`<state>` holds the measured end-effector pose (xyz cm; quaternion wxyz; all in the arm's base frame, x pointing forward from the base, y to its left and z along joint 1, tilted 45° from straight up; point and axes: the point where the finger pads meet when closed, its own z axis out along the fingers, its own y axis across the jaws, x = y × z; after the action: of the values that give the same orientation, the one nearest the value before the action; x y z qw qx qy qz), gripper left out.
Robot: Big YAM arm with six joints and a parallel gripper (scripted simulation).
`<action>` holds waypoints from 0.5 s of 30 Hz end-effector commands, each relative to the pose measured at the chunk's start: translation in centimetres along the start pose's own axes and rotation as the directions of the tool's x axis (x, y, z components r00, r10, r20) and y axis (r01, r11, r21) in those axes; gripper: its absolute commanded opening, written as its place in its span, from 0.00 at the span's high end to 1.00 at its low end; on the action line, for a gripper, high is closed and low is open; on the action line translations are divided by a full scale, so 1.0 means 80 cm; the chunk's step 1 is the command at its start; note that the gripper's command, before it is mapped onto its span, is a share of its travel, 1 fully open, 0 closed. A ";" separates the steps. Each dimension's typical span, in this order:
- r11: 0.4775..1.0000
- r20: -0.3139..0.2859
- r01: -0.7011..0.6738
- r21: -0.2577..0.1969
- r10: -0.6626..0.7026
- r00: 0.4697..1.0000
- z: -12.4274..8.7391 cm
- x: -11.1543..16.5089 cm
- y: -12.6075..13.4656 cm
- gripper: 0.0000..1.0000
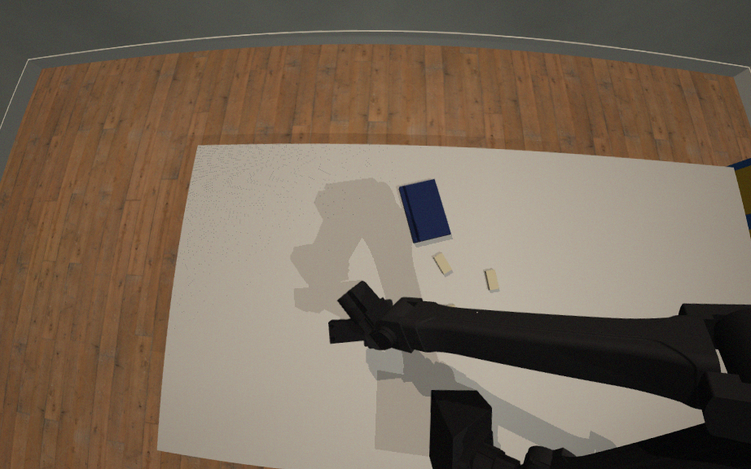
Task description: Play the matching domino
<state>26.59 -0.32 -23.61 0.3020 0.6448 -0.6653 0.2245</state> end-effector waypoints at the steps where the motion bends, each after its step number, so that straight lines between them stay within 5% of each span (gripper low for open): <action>1: 1.000 0.002 0.005 -0.008 -0.005 1.000 0.008 0.003 0.004 0.79; 15: 1.000 0.002 -0.001 -0.004 0.001 1.000 0.013 0.020 0.004 0.79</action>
<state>25.86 -1.21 -23.42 0.3079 0.6463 -0.6605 0.2263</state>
